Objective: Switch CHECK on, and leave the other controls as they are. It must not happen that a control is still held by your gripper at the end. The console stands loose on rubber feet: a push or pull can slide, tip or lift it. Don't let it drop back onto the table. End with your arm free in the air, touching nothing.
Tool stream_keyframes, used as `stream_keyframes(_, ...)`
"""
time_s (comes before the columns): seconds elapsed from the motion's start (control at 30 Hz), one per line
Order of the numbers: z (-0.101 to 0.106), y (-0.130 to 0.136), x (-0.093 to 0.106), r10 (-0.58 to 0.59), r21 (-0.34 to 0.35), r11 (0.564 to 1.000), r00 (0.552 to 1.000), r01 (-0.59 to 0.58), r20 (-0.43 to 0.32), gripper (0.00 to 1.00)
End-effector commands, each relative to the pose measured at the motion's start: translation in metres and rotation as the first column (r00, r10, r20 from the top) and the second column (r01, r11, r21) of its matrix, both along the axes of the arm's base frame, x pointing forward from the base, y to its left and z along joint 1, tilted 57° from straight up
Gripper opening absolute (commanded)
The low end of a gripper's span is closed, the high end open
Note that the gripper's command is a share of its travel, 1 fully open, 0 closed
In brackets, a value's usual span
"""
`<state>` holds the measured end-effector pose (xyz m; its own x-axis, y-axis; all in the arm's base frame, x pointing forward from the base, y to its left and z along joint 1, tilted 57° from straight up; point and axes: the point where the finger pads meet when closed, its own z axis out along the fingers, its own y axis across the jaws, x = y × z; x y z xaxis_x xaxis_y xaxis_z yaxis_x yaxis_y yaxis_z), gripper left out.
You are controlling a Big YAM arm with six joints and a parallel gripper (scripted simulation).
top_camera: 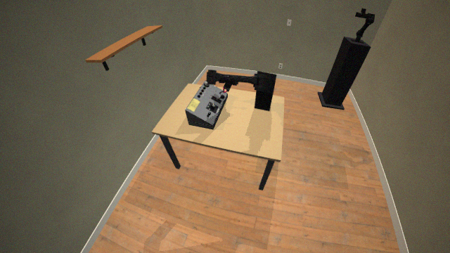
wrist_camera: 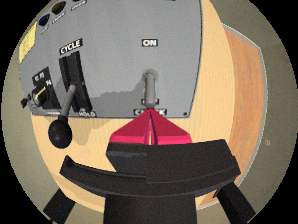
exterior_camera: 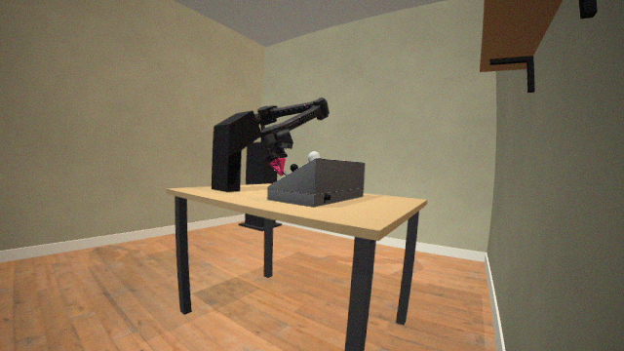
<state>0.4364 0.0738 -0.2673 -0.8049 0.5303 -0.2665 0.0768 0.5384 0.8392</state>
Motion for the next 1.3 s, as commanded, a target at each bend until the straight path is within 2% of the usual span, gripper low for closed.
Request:
stream_keyframes(0.0, 0.011, -0.024, 0.022, -0.042, -0.017, 0.999, 0.998, 0.042, 0.043, 0.00)
stream_keyframes(0.37, 0.016, -0.028, 0.030, -0.046, -0.017, 0.999, 0.997, 0.047, 0.055, 0.00)
stream_keyframes(1.27, 0.017, -0.031, 0.032, -0.046, -0.017, 0.999, 0.998, 0.047, 0.051, 0.00)
